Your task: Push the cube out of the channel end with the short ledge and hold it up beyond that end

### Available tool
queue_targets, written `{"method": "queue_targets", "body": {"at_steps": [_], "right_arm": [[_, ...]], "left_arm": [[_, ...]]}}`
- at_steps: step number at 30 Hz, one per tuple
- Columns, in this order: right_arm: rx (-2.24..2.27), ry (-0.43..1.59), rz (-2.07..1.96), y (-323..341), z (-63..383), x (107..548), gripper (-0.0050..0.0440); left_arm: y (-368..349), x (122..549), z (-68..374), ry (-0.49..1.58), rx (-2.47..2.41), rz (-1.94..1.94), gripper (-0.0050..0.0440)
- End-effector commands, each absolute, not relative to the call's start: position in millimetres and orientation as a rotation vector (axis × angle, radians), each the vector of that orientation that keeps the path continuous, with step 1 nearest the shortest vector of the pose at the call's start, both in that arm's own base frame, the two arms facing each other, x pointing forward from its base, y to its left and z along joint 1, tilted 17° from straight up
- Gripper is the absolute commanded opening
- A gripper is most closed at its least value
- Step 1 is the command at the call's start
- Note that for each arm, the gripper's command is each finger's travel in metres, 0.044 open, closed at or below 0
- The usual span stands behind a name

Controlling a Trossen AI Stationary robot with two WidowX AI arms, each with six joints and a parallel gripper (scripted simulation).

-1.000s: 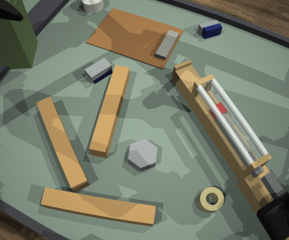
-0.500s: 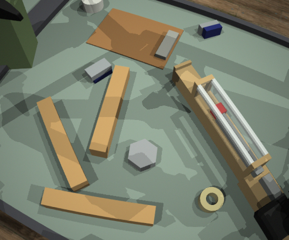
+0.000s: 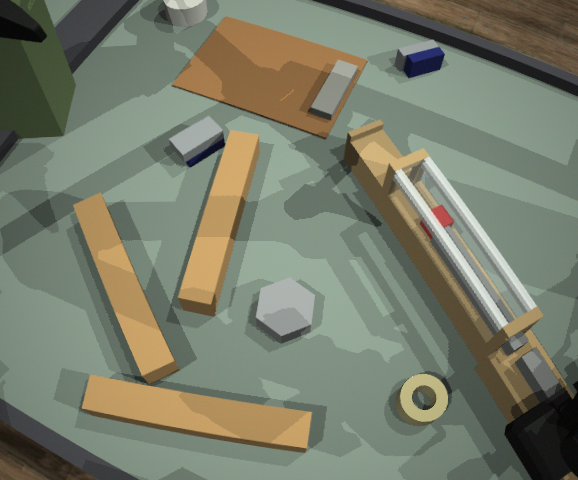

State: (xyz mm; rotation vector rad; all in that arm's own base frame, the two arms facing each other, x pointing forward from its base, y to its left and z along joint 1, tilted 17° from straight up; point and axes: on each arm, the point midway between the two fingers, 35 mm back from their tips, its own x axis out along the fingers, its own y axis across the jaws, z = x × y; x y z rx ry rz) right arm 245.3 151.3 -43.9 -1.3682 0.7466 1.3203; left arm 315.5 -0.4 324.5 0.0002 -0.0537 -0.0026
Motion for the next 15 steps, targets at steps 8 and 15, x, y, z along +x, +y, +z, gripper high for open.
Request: {"method": "queue_targets", "body": {"at_steps": [8,15], "right_arm": [[-1.37,0.734,1.31,143,-42,251,0.0],[-1.371,0.733,1.31,134,-44,254,0.0]], "left_arm": [[0,314,331,-0.071,0.003,-0.001,0.04],[0,314,331,-0.071,0.003,-0.001,0.04]]}}
